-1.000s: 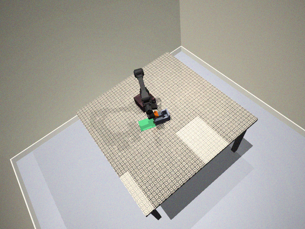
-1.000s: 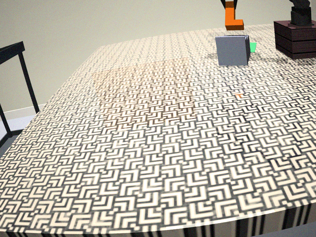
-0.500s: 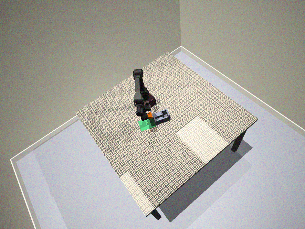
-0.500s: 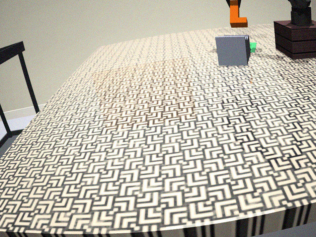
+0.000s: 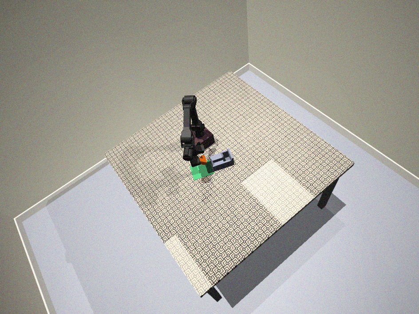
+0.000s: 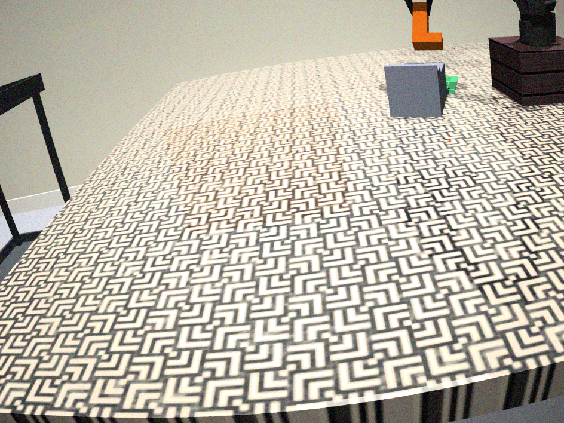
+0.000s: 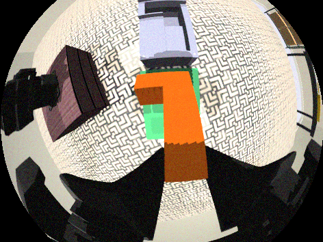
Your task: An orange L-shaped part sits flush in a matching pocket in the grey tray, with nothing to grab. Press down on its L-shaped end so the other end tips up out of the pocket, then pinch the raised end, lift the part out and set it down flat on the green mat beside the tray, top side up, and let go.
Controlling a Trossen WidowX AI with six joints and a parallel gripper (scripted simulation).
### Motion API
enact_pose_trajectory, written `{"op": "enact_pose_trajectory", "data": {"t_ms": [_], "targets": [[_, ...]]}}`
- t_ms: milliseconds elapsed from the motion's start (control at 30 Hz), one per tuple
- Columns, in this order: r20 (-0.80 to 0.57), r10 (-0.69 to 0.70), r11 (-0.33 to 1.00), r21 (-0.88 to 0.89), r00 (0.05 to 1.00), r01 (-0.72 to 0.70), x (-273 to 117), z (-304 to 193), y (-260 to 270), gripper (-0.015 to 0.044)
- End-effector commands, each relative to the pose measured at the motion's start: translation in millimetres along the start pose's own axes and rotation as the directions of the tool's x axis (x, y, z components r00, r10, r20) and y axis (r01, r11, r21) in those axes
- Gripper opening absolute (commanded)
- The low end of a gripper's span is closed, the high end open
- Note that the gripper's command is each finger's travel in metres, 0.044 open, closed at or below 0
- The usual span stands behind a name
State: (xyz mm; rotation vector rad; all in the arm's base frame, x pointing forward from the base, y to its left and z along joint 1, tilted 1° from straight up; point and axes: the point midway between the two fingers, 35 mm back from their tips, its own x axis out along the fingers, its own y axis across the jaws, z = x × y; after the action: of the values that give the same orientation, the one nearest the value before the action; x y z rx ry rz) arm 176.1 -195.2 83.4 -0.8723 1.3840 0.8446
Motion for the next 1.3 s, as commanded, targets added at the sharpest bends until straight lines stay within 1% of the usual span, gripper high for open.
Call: {"op": "enact_pose_trajectory", "data": {"t_ms": [0, 1267], "targets": [[0.000, 0.010, 1.000, -0.006, 1.000, -0.010, 7, 0, 2, 0.0000], [0.000, 0.010, 1.000, -0.006, 1.000, -0.010, 65, 0, 3, 0.0000]]}}
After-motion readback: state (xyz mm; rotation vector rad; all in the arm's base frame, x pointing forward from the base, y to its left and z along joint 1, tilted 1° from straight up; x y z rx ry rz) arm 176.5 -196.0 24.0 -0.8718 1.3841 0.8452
